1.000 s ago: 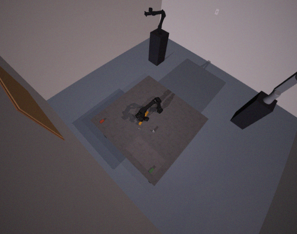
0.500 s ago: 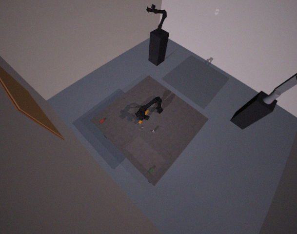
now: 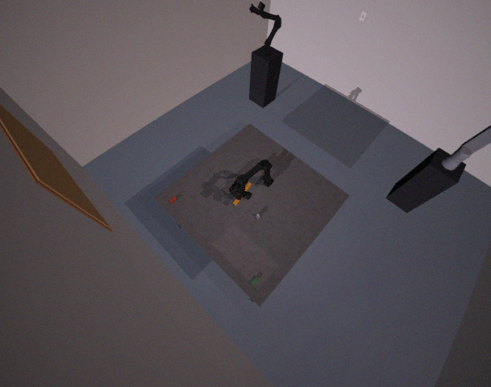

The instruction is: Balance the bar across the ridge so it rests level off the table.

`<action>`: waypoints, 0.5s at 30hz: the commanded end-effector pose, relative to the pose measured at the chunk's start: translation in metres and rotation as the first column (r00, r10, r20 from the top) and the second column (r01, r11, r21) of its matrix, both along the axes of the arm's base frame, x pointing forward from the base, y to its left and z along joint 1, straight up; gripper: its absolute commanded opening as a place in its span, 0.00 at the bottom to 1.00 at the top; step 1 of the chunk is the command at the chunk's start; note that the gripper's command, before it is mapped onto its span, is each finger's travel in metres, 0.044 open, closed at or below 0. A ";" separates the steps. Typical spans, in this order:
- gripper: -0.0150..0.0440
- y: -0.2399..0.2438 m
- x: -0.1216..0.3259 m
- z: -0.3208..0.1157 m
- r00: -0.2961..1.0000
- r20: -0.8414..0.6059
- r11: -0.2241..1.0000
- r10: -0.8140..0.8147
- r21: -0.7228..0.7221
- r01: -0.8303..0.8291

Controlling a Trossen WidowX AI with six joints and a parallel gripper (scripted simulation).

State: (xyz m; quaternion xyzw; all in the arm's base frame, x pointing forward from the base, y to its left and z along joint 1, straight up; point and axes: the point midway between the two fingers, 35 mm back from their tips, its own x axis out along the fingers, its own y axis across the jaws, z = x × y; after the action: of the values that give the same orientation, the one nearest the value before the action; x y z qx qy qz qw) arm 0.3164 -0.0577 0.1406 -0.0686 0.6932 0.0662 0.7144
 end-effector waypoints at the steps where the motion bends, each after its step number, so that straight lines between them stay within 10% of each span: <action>1: 0.25 0.013 0.008 0.000 0.999 -0.005 0.999 -0.040 -0.002 0.040; 15: 0.25 0.059 0.027 0.002 0.987 -0.004 0.987 -0.164 0.005 0.164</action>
State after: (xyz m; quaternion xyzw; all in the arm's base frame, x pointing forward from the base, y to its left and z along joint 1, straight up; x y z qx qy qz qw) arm 0.3380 -0.0115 0.1429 -0.0206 0.6963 0.0228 0.7171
